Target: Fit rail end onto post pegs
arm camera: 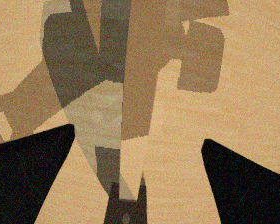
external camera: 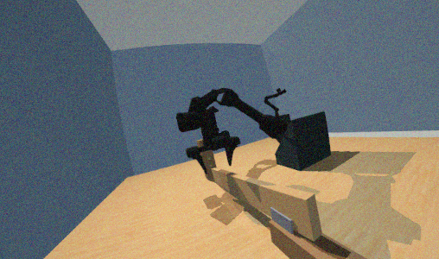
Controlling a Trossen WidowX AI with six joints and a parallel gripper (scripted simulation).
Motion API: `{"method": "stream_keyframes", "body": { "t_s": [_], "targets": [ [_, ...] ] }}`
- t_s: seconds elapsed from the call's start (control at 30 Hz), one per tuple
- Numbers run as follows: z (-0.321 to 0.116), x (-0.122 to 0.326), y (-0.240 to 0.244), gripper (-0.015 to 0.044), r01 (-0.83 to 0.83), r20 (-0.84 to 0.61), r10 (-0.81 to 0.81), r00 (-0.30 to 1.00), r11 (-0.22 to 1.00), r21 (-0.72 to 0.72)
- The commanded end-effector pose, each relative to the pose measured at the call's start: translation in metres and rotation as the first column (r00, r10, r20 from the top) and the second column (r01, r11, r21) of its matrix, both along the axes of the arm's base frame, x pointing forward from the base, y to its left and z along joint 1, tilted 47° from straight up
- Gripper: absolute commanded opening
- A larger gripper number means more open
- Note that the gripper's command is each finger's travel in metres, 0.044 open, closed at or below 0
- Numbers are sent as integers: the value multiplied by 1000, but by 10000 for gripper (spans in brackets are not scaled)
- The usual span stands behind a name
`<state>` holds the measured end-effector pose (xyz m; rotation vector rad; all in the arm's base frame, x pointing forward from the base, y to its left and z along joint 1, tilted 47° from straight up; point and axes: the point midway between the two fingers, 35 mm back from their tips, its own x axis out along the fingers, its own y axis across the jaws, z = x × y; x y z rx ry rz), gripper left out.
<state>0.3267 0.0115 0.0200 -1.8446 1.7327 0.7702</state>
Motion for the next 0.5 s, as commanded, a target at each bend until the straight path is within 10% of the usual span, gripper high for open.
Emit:
{"method": "stream_keyframes", "body": {
  "t_s": [0.0,0.47],
  "targets": [
    [-6,-1,-8,440,-2,-9,1,1000,1000,-8],
    [-21,-1,-24,440,-2,-9,1,1000,1000,-9]
  ]
}}
